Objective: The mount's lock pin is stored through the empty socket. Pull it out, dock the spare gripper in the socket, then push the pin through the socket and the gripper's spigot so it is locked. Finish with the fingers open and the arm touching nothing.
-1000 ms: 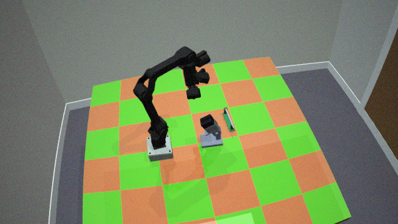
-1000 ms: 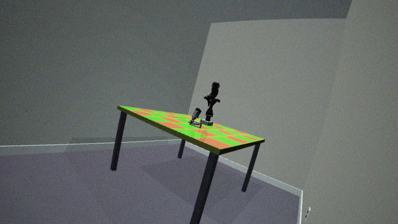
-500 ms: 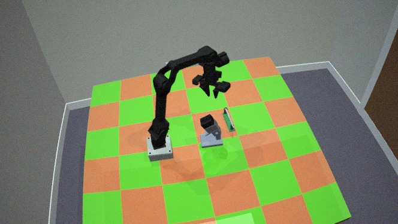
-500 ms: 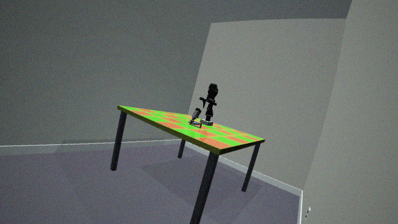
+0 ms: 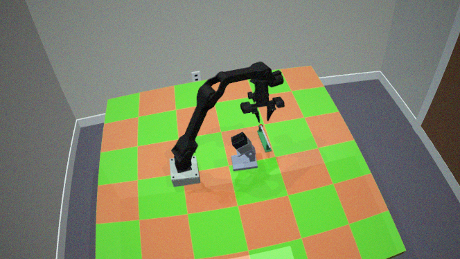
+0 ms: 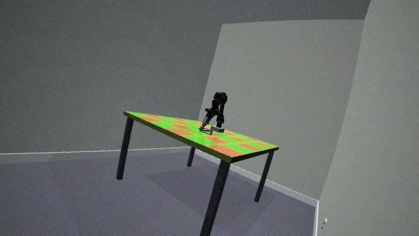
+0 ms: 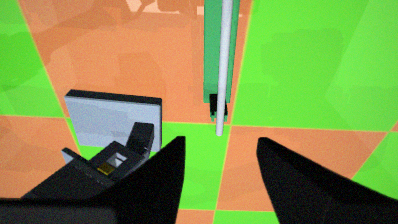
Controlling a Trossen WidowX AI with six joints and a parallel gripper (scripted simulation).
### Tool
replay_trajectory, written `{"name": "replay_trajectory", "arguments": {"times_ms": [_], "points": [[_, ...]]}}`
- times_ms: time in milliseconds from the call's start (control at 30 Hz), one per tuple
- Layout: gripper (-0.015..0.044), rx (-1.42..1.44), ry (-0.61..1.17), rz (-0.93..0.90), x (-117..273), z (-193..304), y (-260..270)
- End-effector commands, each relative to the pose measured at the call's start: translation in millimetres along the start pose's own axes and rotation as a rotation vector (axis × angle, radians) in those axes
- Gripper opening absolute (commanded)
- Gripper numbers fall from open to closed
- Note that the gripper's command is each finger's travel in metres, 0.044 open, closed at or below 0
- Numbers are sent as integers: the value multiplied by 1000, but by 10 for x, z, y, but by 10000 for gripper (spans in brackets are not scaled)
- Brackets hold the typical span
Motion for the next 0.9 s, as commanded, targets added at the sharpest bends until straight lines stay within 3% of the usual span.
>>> {"name": "replay_trajectory", "arguments": {"times_ms": [0,167,567,867], "points": [[180,31,7,19,24,35,-54],[180,31,7,19,-62,11,-71],[180,31,8,19,-681,-127,-109],[180,31,8,19,-784,-151,-122]]}}
Point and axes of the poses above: the point midway between the two fingers, 35 mm back from their tips, its own x axis back along the fingers, its own y axis across the jaws, z = x × y, the point moved 1 cm from there along x, back along the fingers, and after that the axes turned 12 degrees about x, right-handed, at the moved point
